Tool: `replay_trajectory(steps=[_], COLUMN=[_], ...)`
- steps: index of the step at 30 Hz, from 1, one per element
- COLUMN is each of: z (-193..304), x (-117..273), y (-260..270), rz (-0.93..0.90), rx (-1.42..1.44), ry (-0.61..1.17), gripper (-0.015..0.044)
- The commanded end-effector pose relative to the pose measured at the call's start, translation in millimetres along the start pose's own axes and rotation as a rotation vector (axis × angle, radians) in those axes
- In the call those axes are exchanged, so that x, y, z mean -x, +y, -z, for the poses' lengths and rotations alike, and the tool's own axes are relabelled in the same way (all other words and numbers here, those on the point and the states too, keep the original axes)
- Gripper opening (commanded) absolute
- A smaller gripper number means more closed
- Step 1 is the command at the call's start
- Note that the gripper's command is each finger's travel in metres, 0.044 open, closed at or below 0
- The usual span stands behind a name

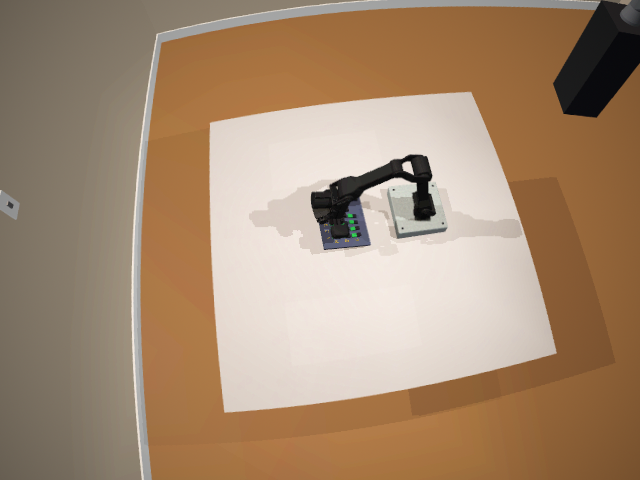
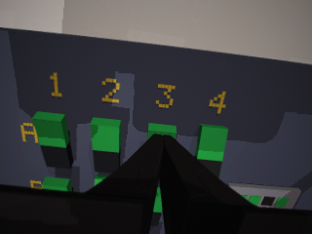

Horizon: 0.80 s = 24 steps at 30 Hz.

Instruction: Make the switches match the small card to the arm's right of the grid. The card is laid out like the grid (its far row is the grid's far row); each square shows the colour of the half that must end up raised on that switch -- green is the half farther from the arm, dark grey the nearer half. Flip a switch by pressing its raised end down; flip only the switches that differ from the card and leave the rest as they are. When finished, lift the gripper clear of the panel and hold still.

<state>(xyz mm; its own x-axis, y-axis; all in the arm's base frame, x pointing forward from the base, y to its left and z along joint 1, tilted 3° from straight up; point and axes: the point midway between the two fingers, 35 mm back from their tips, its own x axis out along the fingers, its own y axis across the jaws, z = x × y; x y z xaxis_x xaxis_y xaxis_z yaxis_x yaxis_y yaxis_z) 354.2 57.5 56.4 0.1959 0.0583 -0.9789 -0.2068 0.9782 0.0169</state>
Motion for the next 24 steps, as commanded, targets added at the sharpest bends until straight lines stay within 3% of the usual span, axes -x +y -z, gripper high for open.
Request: replay_trajectory(steps=[1,24], z=[-0.1,-0.2], x=[-1.3,-4.4], y=[0.1,0.1], rz=[-0.001,-0.001], rx=[-0.005,-0.005], ry=[0.0,0.0], gripper=[0.0,0.0])
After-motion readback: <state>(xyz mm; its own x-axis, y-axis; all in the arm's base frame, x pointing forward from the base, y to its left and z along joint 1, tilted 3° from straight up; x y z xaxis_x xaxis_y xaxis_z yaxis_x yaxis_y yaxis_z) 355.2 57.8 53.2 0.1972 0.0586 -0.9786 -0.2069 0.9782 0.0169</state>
